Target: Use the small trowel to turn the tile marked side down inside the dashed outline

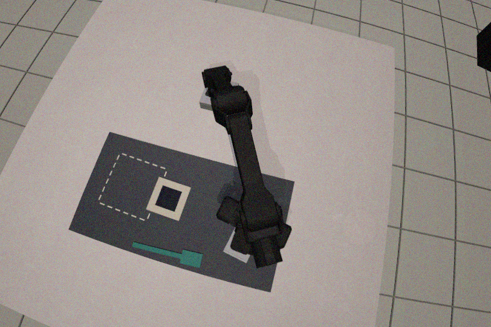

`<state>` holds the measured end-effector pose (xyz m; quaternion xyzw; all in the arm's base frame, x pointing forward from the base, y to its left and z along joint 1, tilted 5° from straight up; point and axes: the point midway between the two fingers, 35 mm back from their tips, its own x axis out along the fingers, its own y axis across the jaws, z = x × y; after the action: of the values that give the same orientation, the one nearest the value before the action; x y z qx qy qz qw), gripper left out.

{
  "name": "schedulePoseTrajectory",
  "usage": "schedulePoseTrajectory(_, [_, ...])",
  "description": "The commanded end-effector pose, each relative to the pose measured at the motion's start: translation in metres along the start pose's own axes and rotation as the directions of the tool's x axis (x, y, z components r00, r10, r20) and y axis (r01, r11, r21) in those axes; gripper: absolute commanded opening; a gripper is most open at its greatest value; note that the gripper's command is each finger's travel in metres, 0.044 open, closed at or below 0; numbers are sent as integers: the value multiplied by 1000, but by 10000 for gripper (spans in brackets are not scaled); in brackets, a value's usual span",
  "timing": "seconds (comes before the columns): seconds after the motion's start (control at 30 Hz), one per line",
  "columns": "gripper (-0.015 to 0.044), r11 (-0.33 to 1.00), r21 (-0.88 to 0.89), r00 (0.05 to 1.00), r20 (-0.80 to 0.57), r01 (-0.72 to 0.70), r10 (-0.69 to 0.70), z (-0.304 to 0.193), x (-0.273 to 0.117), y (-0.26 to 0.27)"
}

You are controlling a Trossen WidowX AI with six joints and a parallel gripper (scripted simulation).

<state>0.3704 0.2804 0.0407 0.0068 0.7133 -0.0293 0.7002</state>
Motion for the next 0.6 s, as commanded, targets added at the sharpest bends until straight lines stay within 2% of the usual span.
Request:
schedulePoseTrajectory(0.0, [145, 1000, 5, 1000, 0, 3, -3, 0, 1, -1])
schedulePoseTrajectory(0.1, [130, 1000, 5, 1000, 0, 3, -3, 0, 1, -1])
schedulePoseTrajectory(0.57, [130, 1000, 5, 1000, 0, 3, -3, 0, 1, -1])
